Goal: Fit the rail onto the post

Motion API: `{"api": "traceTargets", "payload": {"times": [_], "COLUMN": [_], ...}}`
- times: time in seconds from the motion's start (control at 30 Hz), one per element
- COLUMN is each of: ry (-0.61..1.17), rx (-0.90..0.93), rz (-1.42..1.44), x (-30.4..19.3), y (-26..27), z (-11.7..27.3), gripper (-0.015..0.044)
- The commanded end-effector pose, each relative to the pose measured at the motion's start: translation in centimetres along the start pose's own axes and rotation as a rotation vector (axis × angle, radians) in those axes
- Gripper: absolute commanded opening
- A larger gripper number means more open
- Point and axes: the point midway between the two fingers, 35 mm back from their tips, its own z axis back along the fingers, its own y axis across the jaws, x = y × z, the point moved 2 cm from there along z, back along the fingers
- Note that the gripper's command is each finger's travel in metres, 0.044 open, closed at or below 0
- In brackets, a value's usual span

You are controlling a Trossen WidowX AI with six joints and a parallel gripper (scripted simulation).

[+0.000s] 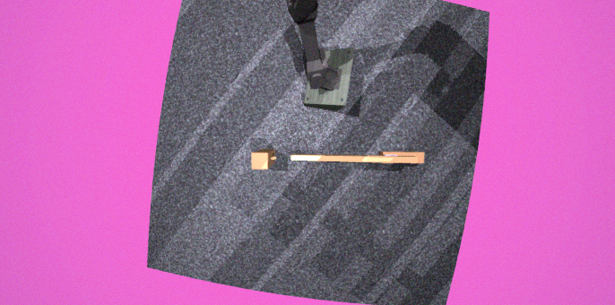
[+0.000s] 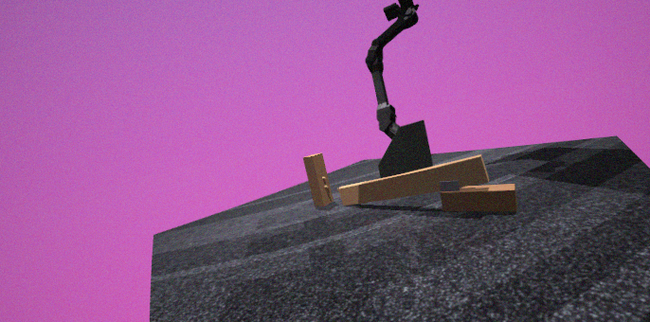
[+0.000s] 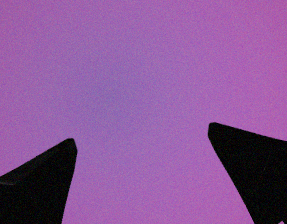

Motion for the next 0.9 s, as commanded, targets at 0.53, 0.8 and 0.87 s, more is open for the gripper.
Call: {"api": "traceTargets", "payload": {"times": [0.53, 0.8, 0.87], "ry": [0.084, 0.251, 0.310], "rx": [-0.681, -1.045, -1.142], "rz": [1.248, 1.615, 1.689], "x": [22.8, 34.3, 37.1], "y": [-21.3, -26.7, -27.6], "z": [-1.7, 2.9, 4.5], "gripper": [0.0440, 0.0440, 0.0440]}}
